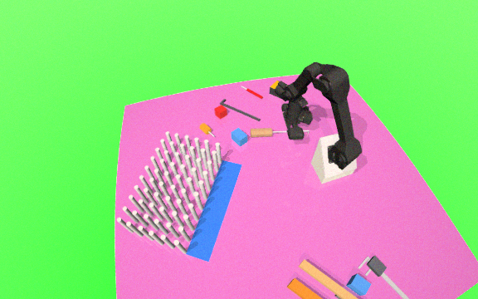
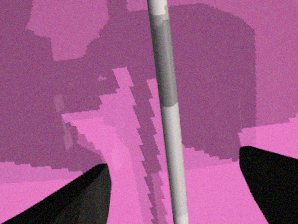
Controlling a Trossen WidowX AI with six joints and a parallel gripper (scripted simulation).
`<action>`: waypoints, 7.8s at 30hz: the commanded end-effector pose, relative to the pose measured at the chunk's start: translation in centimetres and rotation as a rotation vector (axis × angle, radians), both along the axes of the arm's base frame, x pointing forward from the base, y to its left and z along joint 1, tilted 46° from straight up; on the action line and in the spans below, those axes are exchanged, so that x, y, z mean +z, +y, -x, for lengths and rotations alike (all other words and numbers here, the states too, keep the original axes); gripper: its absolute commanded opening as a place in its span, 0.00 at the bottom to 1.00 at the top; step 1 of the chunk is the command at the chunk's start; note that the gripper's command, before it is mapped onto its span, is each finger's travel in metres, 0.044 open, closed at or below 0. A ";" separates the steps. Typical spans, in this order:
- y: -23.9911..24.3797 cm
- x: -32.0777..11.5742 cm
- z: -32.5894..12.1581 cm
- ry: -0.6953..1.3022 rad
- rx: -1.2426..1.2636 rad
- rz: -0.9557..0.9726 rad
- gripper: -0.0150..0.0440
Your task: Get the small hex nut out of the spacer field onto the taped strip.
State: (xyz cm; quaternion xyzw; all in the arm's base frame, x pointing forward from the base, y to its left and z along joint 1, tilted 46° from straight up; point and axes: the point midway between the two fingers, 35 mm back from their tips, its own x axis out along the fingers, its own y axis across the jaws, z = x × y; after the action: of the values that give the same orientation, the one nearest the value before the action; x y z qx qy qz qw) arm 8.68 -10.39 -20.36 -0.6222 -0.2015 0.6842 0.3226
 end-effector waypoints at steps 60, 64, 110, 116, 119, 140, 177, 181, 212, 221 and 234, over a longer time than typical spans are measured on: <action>-6.7 4.2 -13.6 0.247 0.200 0.195 0.87; -6.7 4.2 -13.6 0.247 0.200 0.195 0.73; -2.6 0.2 -13.8 0.245 0.201 0.193 0.73; -1.8 -0.5 -13.7 0.246 0.201 0.192 0.73; -1.6 -0.7 -13.6 0.246 0.201 0.192 0.73; -3.4 0.8 -14.0 0.244 0.203 0.187 0.25; -12.0 14.6 -16.3 -0.003 0.366 0.183 0.25; -11.2 15.8 -17.2 -0.103 0.433 0.181 0.25; -2.5 26.0 -21.9 -0.932 1.000 0.207 0.25; 0.4 28.8 -22.3 -1.181 1.171 0.236 0.25; 4.7 32.7 -22.1 -1.544 1.419 0.297 0.25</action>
State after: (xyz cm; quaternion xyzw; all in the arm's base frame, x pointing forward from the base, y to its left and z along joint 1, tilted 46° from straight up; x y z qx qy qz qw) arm 30.98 -6.87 11.32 -0.6755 -0.5798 0.1995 -0.4096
